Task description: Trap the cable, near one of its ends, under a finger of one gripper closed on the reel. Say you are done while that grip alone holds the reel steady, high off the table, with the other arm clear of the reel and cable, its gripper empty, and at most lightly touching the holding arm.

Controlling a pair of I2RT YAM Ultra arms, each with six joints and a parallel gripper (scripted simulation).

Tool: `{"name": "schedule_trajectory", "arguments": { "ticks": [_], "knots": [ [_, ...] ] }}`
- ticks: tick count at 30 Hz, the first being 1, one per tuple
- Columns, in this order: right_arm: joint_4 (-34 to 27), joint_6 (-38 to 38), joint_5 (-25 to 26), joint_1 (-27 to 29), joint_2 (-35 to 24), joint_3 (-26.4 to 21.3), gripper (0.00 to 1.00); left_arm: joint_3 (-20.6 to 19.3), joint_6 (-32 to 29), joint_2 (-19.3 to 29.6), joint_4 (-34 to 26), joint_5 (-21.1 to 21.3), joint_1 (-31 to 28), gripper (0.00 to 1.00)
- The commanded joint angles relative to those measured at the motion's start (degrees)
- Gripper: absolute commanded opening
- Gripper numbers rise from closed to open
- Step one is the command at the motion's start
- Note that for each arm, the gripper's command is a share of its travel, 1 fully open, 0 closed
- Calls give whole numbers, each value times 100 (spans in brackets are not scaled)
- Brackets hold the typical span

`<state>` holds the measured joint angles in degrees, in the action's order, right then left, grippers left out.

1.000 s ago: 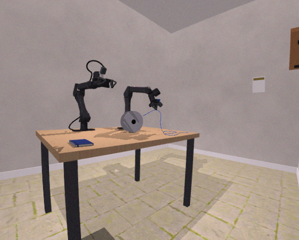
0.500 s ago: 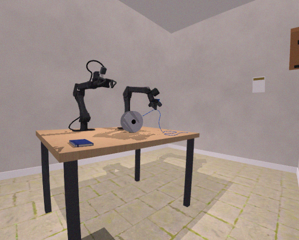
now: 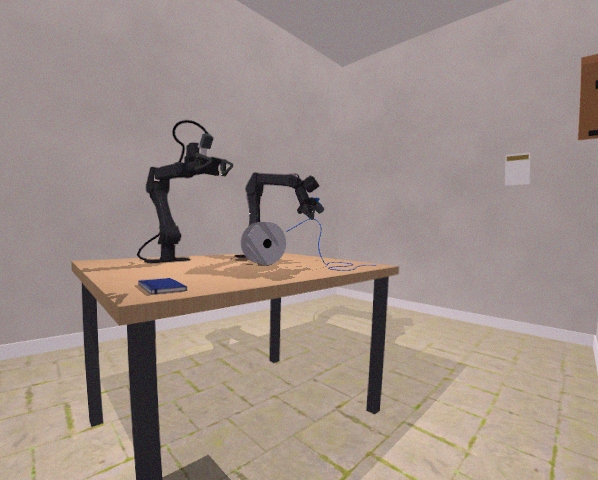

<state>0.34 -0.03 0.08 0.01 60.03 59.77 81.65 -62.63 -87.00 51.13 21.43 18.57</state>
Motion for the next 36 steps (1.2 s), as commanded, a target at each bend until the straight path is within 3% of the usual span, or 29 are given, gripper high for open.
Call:
{"name": "schedule_trajectory", "arguments": {
  "ticks": [1, 6, 20, 36],
  "knots": [
    [-53, 13, -36, -12, 44, -31, 100, -77, 73, -65, -166, -63, 29, 0],
    [-53, 13, -36, -12, 45, -31, 100, 207, 89, -50, -174, -23, 47, 0],
    [-53, 13, -36, -12, 45, -31, 100, 531, 128, -251, 159, 60, 91, 0],
    [-53, 13, -36, -12, 45, -31, 100, 563, 156, -249, -31, 71, 116, 0]
  ]
}}
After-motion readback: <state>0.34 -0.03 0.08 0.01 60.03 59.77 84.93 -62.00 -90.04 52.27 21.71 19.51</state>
